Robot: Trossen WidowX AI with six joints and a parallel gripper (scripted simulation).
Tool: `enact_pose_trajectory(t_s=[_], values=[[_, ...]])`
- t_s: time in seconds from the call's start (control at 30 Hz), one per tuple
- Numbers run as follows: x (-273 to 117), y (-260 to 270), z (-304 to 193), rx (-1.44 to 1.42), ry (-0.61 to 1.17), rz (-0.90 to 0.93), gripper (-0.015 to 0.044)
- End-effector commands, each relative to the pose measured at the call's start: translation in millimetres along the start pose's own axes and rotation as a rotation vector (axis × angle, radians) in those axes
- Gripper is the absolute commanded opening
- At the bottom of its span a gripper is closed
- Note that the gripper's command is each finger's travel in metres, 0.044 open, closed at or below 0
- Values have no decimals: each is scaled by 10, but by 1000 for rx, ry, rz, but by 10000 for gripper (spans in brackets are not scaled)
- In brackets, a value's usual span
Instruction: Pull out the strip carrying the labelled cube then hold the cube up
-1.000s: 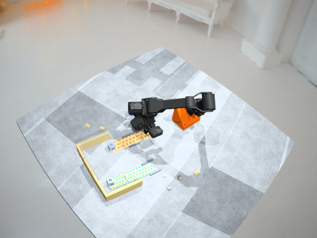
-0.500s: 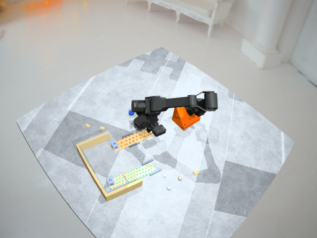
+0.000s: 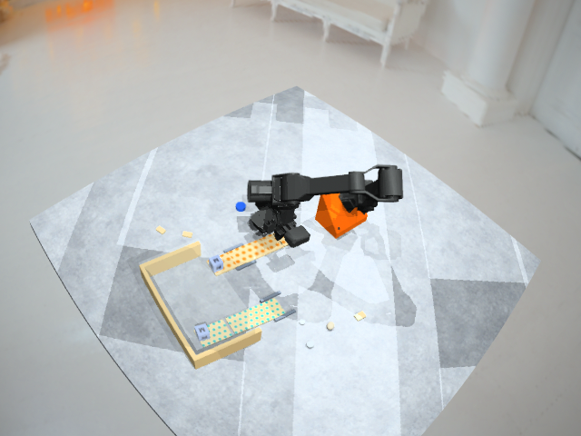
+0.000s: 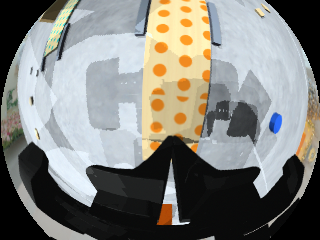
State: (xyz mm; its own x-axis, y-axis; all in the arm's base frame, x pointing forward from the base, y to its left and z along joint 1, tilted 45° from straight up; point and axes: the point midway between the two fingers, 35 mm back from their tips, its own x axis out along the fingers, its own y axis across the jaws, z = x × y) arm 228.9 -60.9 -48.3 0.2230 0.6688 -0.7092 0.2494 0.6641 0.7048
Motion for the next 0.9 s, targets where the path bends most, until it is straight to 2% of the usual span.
enact_pose_trajectory(t_s=[0.0,0.87], values=[[51,5,-170,13,33,1,0],[45,5,-380,14,33,1,0]])
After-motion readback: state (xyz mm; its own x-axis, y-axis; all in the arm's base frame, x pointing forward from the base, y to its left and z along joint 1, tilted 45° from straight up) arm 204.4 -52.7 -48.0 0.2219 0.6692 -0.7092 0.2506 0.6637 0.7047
